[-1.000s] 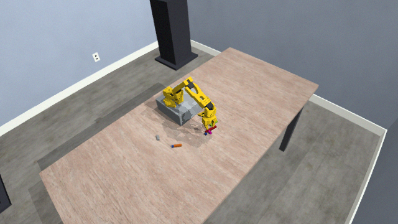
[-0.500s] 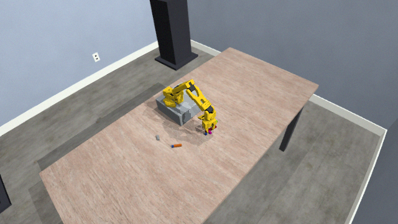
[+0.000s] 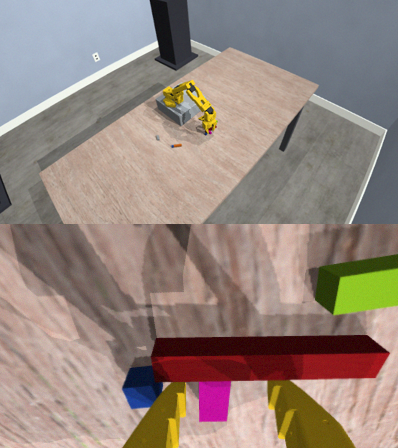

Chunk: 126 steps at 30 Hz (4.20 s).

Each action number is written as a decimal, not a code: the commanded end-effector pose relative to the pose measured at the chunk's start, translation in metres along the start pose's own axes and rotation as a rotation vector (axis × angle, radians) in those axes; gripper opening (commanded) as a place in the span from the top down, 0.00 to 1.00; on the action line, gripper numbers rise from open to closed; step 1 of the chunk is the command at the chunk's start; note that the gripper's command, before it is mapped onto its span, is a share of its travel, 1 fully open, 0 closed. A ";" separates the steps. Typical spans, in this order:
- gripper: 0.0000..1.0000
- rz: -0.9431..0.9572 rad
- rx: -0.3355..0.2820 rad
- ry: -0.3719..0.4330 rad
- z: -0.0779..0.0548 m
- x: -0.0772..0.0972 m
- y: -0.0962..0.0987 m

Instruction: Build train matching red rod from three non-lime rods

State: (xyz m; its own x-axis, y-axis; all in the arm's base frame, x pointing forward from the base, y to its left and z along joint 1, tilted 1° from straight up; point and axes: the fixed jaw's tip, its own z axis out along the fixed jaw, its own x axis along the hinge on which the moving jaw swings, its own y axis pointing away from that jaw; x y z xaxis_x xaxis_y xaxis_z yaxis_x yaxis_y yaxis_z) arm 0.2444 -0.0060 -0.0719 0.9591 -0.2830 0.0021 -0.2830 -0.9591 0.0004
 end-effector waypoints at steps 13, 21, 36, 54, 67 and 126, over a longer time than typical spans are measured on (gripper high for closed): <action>0.81 -0.011 0.001 -0.002 0.005 -0.001 -0.002; 0.82 -0.011 0.001 -0.002 0.005 -0.001 -0.002; 0.89 -0.011 0.001 -0.002 0.005 -0.001 -0.002; 0.99 -0.011 0.001 -0.002 0.005 -0.001 -0.002; 1.00 -0.011 0.001 -0.002 0.005 -0.001 -0.002; 1.00 0.060 0.000 -0.002 -0.032 0.001 -0.001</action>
State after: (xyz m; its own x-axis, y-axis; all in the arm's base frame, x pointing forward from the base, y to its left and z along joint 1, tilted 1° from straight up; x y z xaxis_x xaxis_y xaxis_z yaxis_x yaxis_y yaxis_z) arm 0.2455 -0.0027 -0.0432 0.9542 -0.2990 -0.0028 -0.2990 -0.9542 0.0023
